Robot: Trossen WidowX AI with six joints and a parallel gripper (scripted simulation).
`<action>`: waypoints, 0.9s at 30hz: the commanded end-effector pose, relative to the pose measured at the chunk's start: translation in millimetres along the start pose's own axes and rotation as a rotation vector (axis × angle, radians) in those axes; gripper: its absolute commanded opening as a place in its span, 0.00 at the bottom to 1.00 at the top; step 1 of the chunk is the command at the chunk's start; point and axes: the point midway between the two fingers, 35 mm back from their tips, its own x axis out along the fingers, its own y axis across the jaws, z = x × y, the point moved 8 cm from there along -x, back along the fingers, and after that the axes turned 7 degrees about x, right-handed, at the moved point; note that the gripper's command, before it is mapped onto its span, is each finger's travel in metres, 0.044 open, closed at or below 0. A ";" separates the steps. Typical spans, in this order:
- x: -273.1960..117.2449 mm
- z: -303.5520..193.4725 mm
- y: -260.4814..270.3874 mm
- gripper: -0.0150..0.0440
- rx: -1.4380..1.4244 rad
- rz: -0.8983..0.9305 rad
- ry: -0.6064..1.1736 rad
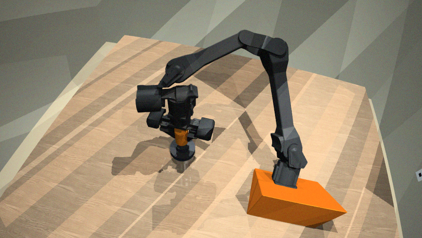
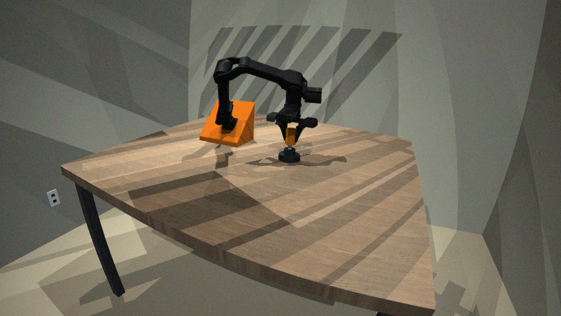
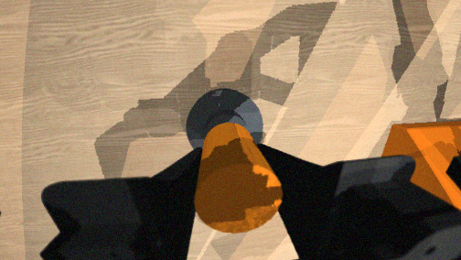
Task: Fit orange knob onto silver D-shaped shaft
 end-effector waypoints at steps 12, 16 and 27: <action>0.4 -0.2 -1.4 0.25 0.072 0.004 0.003; 0.6 0.4 -1.2 0.25 0.072 0.004 0.003; 2.5 0.2 -0.6 0.25 0.072 0.005 0.003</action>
